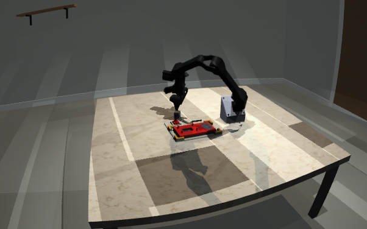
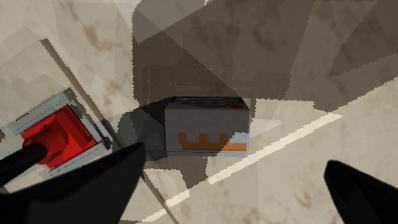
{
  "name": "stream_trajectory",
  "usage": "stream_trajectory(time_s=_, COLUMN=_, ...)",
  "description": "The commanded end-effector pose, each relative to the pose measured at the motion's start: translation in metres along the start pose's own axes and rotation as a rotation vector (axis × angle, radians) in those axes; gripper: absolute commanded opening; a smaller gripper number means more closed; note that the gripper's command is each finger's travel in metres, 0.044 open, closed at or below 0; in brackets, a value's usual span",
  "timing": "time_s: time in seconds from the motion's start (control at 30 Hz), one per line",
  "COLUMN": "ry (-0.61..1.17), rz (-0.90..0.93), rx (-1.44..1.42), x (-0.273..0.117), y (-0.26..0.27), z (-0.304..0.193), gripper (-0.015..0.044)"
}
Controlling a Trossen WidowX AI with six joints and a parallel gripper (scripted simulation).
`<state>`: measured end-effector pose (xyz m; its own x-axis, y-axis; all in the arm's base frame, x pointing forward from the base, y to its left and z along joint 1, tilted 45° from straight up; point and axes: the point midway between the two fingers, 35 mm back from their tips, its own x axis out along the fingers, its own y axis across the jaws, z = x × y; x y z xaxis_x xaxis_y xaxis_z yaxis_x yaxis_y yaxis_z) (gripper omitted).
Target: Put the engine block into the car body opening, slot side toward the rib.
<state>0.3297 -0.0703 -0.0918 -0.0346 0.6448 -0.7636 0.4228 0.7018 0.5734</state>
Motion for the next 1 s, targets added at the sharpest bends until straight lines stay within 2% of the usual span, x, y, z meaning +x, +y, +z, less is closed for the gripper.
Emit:
stream_trajectory(time_s=0.0, ry=0.06, rz=0.042, rx=-0.007, x=-0.012, y=0.01, z=-0.004, gripper=0.044)
stream_trajectory(time_s=0.3, ry=0.06, rz=0.042, rx=-0.007, x=-0.01, y=0.012, z=0.007, gripper=0.044)
stream_trajectory(time_s=0.97, ry=0.06, rz=0.043, rx=-0.008, x=0.026, y=0.014, z=0.005, gripper=0.044)
